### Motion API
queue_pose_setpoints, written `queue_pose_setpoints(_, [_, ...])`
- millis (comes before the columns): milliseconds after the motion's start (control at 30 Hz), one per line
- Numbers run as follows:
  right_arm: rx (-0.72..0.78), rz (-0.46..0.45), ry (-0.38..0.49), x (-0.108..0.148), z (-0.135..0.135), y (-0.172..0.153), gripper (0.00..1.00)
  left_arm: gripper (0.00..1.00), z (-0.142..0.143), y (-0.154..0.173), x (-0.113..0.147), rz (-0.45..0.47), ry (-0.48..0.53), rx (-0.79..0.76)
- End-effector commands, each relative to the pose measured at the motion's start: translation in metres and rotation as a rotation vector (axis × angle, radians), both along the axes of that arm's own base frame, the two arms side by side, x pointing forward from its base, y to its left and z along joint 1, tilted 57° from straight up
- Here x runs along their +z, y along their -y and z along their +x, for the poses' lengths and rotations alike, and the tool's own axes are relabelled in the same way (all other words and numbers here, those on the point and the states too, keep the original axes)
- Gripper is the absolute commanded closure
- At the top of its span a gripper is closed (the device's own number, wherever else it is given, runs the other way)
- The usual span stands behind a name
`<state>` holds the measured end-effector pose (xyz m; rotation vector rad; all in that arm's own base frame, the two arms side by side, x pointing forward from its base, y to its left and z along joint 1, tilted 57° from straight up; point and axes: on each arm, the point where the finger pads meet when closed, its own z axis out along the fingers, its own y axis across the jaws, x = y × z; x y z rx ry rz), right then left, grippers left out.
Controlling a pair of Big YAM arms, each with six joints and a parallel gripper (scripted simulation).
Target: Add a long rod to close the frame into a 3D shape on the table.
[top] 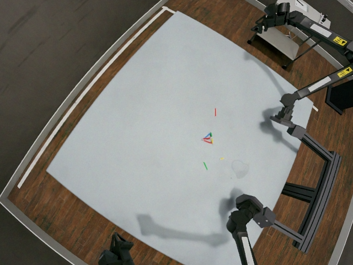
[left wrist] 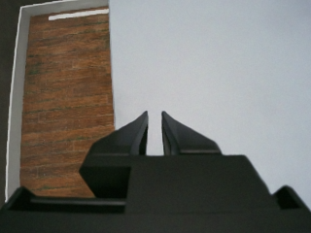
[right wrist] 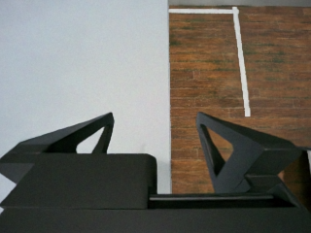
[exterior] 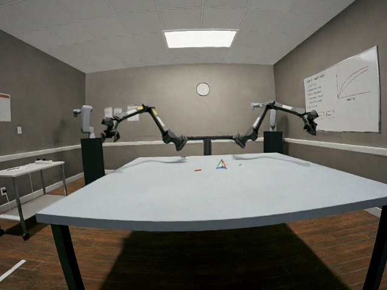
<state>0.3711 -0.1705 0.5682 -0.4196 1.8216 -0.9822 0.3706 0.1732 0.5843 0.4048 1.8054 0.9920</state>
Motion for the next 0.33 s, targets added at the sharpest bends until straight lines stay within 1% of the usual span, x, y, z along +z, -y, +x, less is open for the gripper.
queue_pose_setpoints(0, [-0.012, -0.001, 0.017, 0.0211, 0.0006, 0.0060, 0.00, 0.85, -0.0012, 0.0037, 0.0068, 0.003, 0.012, -0.008])
queue_pose_setpoints(33, [0.002, -0.001, 0.017, 0.0211, 0.0030, 0.0008, 0.00, 0.85, -0.0012, 0.0037, 0.0068, 0.003, 0.012, -0.008])
queue_pose_setpoints(300, [0.002, -0.001, 0.017, 0.0211, 0.0030, 0.0008, 0.00, 0.85, -0.0012, 0.0037, 0.0068, 0.003, 0.012, -0.008])
